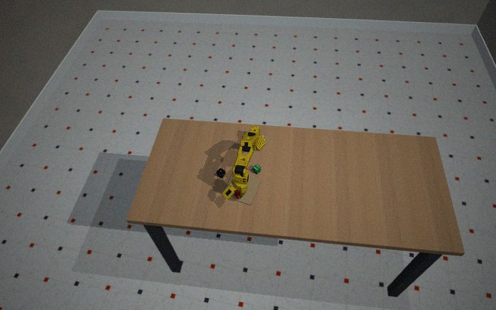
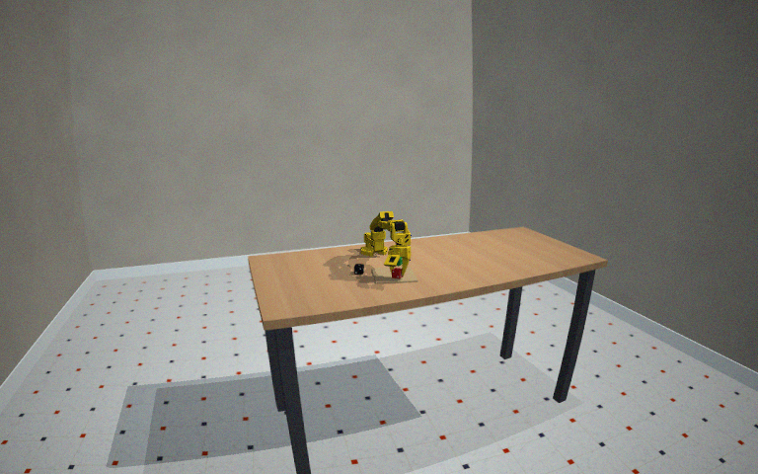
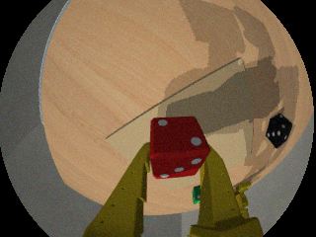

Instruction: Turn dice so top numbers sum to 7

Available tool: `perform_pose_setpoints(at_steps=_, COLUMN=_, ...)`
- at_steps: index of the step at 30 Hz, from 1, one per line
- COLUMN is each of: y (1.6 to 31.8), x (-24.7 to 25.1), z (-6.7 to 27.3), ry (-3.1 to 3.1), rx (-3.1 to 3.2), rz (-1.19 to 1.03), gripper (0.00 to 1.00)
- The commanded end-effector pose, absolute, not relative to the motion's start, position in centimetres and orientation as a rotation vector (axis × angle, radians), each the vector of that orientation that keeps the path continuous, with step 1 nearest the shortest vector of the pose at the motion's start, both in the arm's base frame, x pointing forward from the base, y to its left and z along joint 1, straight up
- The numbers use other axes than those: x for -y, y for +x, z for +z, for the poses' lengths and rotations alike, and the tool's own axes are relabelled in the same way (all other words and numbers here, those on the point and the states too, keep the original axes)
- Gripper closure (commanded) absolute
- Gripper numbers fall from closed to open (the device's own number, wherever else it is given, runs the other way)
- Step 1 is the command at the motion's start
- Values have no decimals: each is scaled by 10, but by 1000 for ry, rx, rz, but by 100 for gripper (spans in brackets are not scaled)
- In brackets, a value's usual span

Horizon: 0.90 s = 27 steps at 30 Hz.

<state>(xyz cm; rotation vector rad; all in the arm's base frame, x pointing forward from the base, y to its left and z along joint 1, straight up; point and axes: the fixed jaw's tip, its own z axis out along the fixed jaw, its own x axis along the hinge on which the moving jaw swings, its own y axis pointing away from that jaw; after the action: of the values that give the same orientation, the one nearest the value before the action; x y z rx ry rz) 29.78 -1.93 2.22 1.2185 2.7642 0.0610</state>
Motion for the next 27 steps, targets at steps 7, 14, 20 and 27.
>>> perform_pose_setpoints(at_steps=7, y=306, x=23, z=36, ry=1201, rx=-2696, rz=94, gripper=79)
perform_pose_setpoints(at_steps=14, y=306, x=23, z=36, ry=1201, rx=-2696, rz=94, gripper=74)
perform_pose_setpoints(at_steps=20, y=306, x=23, z=36, ry=1201, rx=-2696, rz=94, gripper=67)
perform_pose_setpoints(at_steps=27, y=306, x=23, z=36, ry=1201, rx=-2696, rz=94, gripper=64)
